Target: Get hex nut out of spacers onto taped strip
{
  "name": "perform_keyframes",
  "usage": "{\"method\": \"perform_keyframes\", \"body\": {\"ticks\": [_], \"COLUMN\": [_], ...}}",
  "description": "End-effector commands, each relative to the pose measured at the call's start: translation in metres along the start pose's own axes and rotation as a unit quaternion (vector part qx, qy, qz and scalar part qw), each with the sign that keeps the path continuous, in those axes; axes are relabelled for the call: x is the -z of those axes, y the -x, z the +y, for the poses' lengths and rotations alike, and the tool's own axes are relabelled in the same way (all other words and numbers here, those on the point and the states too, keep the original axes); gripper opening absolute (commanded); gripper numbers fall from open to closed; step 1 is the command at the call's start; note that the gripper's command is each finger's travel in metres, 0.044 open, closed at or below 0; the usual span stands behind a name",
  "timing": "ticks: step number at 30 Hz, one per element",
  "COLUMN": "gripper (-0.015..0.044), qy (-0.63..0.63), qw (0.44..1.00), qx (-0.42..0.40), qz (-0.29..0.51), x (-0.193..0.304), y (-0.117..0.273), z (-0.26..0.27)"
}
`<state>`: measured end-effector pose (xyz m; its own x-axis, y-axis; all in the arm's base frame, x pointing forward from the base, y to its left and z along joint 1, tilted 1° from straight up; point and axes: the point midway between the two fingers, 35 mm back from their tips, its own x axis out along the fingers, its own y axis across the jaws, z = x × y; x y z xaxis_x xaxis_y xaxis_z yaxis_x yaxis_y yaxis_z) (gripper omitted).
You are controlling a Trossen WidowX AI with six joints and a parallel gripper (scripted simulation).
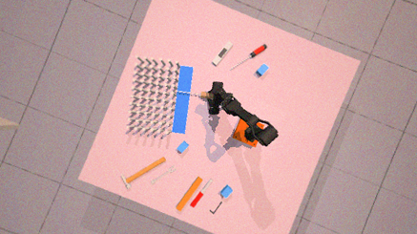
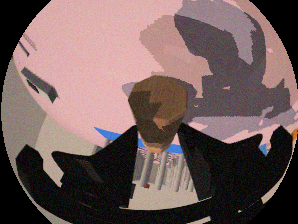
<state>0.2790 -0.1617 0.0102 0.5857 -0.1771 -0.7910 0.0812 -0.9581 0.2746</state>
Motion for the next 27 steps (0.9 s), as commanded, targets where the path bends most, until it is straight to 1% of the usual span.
{"method": "perform_keyframes", "body": {"ticks": [1, 27], "gripper": [0.0000, 0.0000], "qy": [0.001, 0.001], "qw": [1.000, 1.000], "qx": [0.001, 0.002], "qz": [0.002, 0.001], "x": [-0.003, -0.020], "y": [0.003, 0.014], "z": [-0.001, -0.001]}}
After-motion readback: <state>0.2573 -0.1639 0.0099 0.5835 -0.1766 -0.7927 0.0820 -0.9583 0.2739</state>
